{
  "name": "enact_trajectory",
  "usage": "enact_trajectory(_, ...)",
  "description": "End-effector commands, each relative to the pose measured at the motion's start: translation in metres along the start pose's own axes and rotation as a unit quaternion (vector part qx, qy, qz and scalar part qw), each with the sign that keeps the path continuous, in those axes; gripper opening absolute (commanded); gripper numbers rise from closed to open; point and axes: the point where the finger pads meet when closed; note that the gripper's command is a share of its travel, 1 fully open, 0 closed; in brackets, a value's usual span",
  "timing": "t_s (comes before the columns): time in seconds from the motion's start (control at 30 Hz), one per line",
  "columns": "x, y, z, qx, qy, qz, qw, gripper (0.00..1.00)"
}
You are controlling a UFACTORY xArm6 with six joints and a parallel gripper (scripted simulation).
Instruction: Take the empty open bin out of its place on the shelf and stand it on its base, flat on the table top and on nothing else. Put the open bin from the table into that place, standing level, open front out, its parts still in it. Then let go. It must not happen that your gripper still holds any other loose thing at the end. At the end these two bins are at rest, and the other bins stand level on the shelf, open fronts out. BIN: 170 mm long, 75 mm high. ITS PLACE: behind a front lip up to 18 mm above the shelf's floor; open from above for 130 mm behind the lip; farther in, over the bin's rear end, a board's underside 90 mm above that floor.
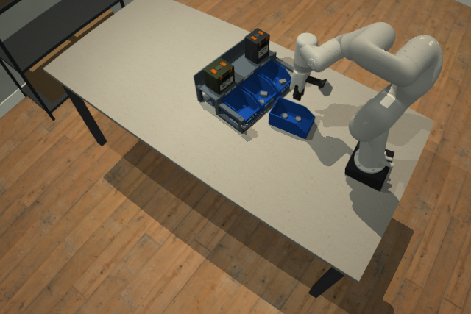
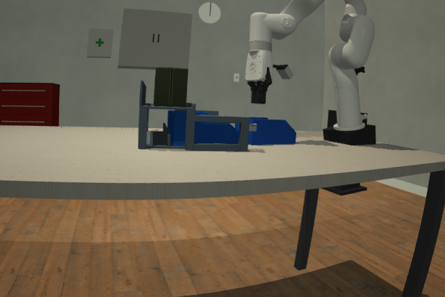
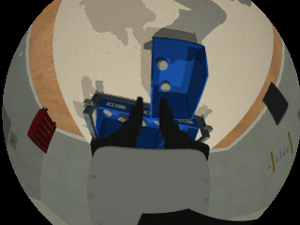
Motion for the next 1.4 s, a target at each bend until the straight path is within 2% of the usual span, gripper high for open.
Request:
enact_trajectory(0.0, -0.008, 0.002, -0.001, 0.0, -0.001, -0.002, 1.0, 0.26)
enact_trajectory(0.53, -0.031, 0.002, -0.001, 0.0, -0.001, -0.002, 1.0, 0.26)
enact_trajectory(1.37, -0.035, 0.002, -0.001, 0.0, -0.001, -0.002, 1.0, 0.26)
Point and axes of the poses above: the point where the finger pads meet when closed, its own x axis back along the fingers, its own z axis across the jaws, y = z × x, and after that the axes turned 1 degree about x, right-handed
